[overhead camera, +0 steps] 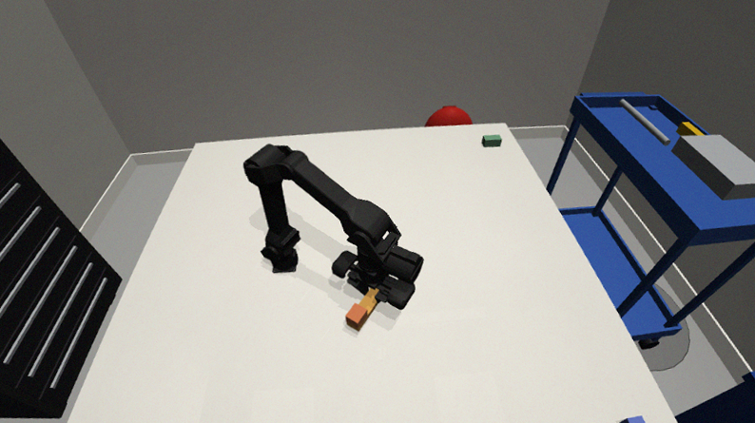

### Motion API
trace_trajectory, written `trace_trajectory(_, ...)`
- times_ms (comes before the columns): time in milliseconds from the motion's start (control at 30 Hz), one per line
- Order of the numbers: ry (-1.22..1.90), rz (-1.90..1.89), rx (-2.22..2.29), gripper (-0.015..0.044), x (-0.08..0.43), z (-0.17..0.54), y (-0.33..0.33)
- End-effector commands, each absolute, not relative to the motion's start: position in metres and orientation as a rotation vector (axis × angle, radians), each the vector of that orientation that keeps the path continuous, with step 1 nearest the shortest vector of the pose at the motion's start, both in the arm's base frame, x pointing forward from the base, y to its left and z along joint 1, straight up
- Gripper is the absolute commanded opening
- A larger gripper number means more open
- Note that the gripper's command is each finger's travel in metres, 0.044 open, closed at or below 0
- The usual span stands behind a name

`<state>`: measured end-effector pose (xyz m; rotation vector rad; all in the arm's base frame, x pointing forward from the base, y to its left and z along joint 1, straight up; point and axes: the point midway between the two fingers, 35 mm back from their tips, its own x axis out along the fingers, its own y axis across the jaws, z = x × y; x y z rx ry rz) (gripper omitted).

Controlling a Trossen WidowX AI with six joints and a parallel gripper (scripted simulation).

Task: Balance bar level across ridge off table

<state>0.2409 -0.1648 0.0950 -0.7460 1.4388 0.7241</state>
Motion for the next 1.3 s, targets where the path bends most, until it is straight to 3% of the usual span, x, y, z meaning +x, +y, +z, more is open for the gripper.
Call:
trace_trajectory(0, 1.429, 0.709, -0.756, 0.0000, 0.242, 0.109, -0.165)
trace_trajectory(733, 1.429, 0.707, -0.751, 0.0000, 0.237, 0.157, -0.161)
trace_trajectory(1267, 1.478, 0.526, -0.560, 0.0000, 0.267, 0.158, -0.111)
